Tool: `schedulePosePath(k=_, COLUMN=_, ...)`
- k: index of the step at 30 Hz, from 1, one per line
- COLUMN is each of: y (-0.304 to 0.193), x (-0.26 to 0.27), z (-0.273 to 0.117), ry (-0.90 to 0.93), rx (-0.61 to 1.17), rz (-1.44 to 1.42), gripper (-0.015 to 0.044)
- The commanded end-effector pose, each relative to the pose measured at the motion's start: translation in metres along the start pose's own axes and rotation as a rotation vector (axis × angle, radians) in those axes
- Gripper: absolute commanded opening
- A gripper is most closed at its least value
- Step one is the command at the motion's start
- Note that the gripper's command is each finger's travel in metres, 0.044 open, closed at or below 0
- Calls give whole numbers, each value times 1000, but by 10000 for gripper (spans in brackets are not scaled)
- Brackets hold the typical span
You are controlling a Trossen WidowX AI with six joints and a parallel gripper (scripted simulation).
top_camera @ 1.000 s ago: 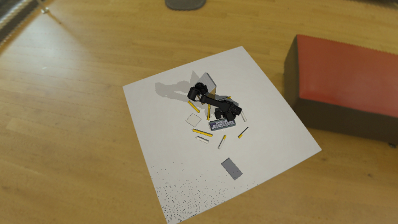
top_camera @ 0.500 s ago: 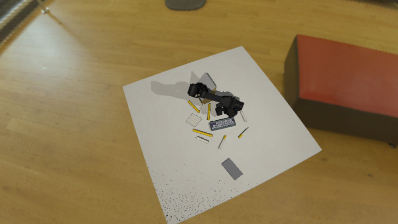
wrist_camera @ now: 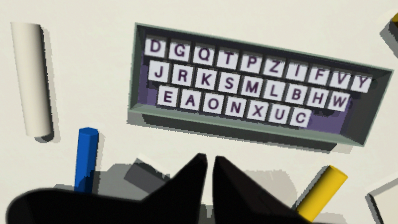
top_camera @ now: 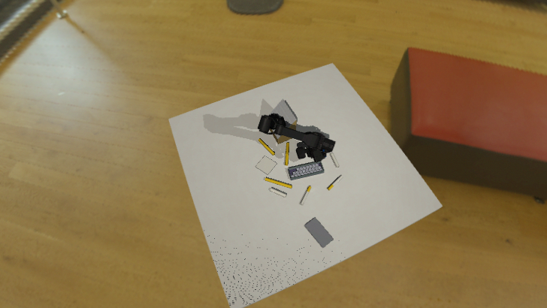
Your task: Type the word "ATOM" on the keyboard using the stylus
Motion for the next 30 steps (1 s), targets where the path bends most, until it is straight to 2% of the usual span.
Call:
schedulePosePath(k=1, y=0, x=0, z=0, ry=0, rx=0, rz=0, gripper=0)
schedulePosePath(k=9, y=0, x=0, z=0, ry=0, rx=0, rz=0, gripper=0)
schedulePosePath(k=12, y=0, x=2, z=1, ry=3, rx=8, rz=1, gripper=79)
schedulePosePath(k=15, y=1, x=26, z=9, ry=45, rx=118, rz=13, gripper=150)
schedulePosePath(k=22, y=-9, x=97, z=42, ry=104, rx=478, rz=80, gripper=150)
schedulePosePath(k=30, y=-12, x=104, z=45, ry=105, rx=513, rz=89, gripper=150)
Point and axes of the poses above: the point midway between the two fingers, 35 mm back from their tips, its own z axis out along the fingers, its own x axis across the jaws, y = z × x, the point moved 10 cm from there along -z, back along the fingers, and after that the axes turned 8 degrees about -z, right-handed, at the moved point
